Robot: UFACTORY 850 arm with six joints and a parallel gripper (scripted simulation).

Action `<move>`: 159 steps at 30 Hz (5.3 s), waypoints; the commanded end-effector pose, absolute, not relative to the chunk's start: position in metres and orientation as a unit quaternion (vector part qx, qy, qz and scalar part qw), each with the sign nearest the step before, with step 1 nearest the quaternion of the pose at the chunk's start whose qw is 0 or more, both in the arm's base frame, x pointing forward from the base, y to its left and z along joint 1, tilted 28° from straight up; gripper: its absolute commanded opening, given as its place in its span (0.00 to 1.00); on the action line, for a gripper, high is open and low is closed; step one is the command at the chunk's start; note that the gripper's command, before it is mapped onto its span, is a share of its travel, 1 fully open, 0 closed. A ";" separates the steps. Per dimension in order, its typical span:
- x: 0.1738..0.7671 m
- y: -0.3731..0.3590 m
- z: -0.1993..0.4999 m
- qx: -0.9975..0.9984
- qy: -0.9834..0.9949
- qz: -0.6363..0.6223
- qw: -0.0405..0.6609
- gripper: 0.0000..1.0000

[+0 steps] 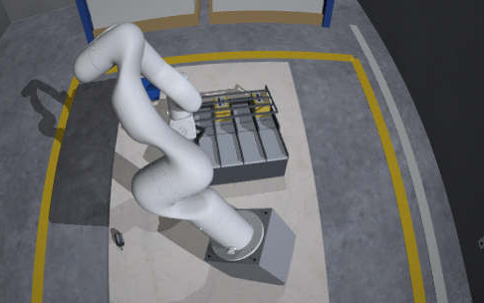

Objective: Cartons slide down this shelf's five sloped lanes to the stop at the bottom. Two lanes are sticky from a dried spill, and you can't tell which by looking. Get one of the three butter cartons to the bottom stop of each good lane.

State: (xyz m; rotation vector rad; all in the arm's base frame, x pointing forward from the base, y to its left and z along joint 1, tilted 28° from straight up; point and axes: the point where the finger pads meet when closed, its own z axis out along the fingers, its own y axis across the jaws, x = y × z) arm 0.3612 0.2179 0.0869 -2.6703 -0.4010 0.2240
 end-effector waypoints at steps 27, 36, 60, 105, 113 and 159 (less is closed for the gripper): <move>0.366 0.210 0.105 -0.963 -0.145 0.080 0.215 1.00; 0.366 0.210 0.105 -0.963 -0.145 0.080 0.215 1.00; 0.366 0.210 0.105 -0.963 -0.145 0.080 0.215 1.00; 0.360 0.220 0.081 -0.963 -0.145 0.080 0.214 0.00; 0.360 0.220 0.081 -0.963 -0.145 0.080 0.214 0.00; 0.360 0.220 0.081 -0.963 -0.145 0.080 0.214 1.00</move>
